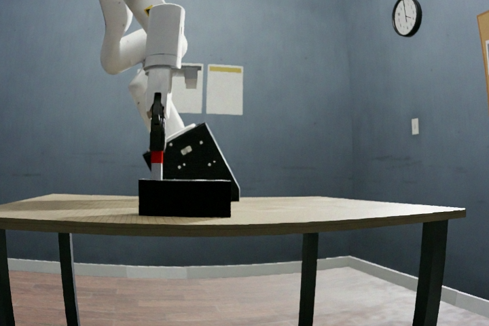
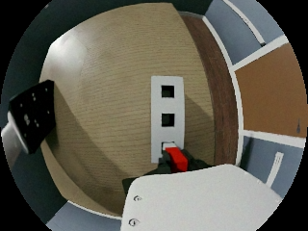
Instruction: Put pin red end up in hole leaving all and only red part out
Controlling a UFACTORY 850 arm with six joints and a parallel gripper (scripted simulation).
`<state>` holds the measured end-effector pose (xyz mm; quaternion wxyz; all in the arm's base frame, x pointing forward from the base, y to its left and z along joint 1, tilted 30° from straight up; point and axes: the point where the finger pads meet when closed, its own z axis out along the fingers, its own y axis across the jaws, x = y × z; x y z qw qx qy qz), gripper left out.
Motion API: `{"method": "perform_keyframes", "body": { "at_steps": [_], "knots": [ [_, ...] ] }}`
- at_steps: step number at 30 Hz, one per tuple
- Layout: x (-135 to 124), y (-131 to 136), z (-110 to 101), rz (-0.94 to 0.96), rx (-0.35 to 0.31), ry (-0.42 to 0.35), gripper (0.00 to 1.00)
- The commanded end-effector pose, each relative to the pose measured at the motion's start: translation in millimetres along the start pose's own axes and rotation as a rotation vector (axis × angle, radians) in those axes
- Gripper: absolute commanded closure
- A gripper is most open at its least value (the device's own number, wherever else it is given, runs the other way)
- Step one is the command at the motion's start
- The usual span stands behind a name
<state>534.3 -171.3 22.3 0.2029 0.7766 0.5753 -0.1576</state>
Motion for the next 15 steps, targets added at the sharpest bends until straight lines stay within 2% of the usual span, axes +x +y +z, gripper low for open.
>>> {"method": "perform_keyframes", "body": {
  "at_steps": [1, 15],
  "knots": [
    [0.0, 1.0, -0.7, 0.000, -0.002, 0.000, 1.00],
    [0.3, 0.4, 3.3, 0.000, -0.002, 0.000, 1.00]
  ]
}}
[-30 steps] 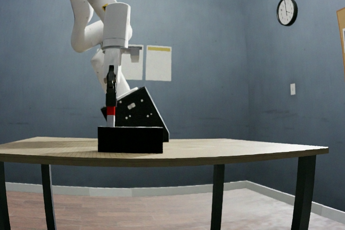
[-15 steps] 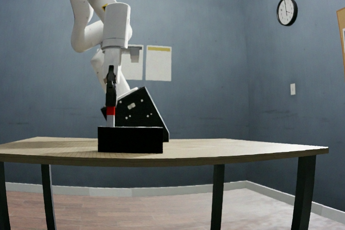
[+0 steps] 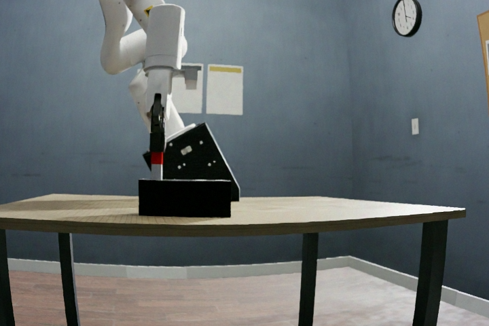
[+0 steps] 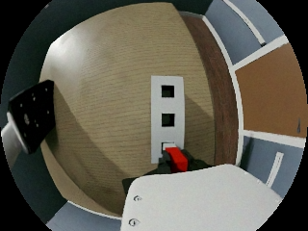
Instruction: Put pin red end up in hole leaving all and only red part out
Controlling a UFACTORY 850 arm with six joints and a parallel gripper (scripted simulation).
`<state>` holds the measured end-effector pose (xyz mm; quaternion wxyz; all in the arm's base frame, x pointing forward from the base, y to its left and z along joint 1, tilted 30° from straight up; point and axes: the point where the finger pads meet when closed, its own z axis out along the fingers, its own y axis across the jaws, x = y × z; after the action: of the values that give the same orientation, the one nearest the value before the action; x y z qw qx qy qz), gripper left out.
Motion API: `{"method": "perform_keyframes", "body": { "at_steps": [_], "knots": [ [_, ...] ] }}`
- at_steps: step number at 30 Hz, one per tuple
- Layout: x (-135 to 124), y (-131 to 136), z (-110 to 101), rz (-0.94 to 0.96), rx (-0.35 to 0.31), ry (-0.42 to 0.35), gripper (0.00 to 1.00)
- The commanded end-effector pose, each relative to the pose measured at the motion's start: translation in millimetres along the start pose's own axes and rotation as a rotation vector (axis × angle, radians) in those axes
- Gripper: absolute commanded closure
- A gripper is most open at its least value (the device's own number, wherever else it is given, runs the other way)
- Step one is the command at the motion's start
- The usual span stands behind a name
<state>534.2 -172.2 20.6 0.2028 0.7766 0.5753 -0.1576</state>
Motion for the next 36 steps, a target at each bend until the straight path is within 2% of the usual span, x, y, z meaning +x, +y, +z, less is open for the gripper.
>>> {"method": "perform_keyframes", "body": {
  "at_steps": [1, 36],
  "knots": [
    [0.3, 0.5, 1.4, 0.000, -0.002, 0.000, 1.00],
    [-0.5, 0.4, 6.4, 0.000, -0.002, 0.000, 1.00]
  ]
}}
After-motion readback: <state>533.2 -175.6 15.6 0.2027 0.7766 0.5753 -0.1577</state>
